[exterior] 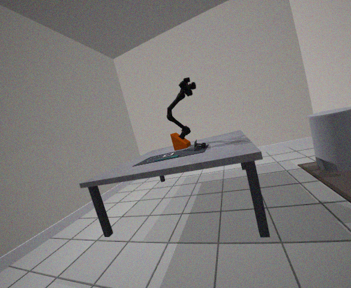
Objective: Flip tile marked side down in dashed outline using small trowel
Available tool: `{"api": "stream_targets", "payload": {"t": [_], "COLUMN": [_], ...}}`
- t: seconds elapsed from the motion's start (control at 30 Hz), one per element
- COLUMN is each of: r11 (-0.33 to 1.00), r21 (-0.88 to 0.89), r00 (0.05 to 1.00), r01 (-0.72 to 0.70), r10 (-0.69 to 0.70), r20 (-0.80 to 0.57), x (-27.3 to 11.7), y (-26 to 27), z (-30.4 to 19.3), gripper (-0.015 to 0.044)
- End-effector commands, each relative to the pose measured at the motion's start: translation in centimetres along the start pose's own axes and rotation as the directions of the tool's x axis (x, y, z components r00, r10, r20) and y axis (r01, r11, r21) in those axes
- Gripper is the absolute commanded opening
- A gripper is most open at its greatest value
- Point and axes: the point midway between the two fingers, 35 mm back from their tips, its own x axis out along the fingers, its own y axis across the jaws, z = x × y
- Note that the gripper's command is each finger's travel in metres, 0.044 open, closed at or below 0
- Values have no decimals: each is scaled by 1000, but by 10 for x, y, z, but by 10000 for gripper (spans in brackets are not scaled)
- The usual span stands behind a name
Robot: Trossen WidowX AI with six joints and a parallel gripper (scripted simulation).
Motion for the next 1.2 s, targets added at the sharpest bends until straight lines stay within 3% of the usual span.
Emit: {"api": "stream_targets", "payload": {"t": [0.0, 0.37, 0.87, 1.17], "r11": [1000, 982, 889, 823], "r21": [3, 77, 9, 114], "r00": [1000, 955, 769, 630], "r01": [2, 172, 458, 557], "r10": [-2, -186, -401, -508], "r20": [4, 233, 498, 588], "x": [1, 37, 32, 3], "y": [-1, -67, -147, -192], "z": [2, 93, 188, 228], "gripper": [374, 100, 100, 100]}}
